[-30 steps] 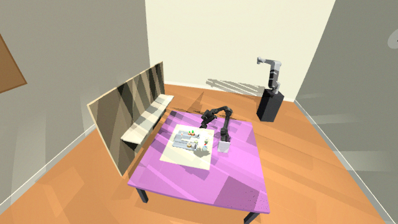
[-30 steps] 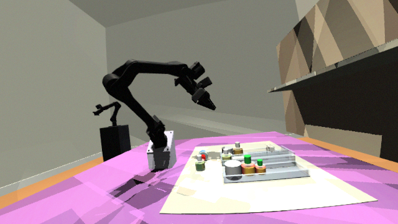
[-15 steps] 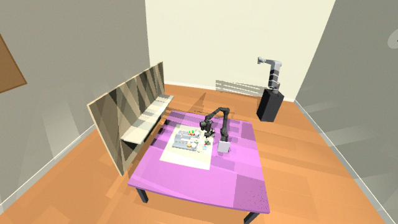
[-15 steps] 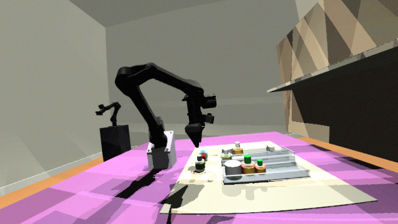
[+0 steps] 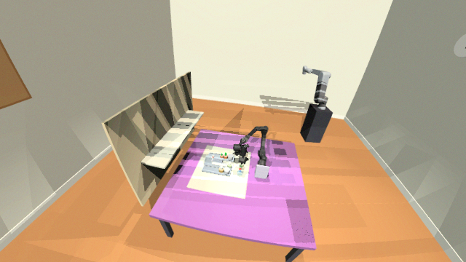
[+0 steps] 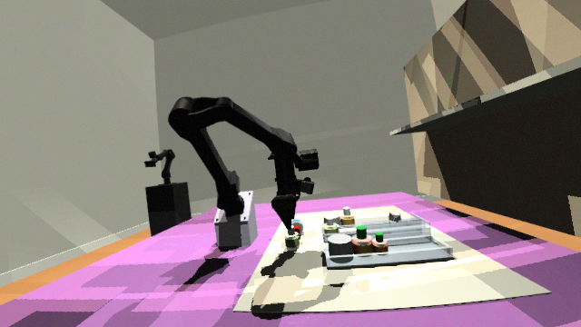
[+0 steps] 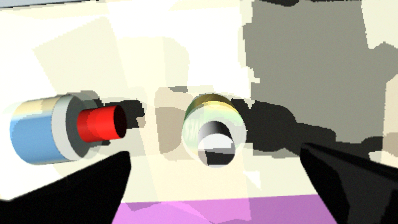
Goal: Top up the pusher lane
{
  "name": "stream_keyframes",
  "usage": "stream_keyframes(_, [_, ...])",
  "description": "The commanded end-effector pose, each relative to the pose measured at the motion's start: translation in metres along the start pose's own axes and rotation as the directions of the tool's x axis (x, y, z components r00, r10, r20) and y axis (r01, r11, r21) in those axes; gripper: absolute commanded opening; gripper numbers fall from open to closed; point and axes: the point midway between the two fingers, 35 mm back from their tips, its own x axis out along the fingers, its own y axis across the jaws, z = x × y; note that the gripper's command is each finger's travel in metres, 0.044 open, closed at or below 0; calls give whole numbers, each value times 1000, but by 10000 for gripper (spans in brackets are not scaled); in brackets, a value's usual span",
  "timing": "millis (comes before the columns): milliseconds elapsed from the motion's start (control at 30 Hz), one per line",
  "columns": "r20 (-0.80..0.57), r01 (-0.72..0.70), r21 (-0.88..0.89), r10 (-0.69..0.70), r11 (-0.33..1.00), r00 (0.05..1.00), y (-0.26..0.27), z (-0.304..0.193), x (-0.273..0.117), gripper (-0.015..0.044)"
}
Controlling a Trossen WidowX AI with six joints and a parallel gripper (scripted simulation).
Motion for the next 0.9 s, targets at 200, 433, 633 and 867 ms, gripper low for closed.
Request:
stream_keyframes(200, [-8, 8, -6, -8, 1000, 1000, -1, -2, 18, 440])
stream_keyframes(433, [-7, 8, -6, -8, 1000, 1000, -1, -2, 29, 440])
stream_keyframes(633, [-7, 9, -6, -9, 1000, 1000, -1, -2, 38, 440])
stream_keyframes(867, [-7, 10, -6, -10, 1000, 1000, -2, -2, 47, 440])
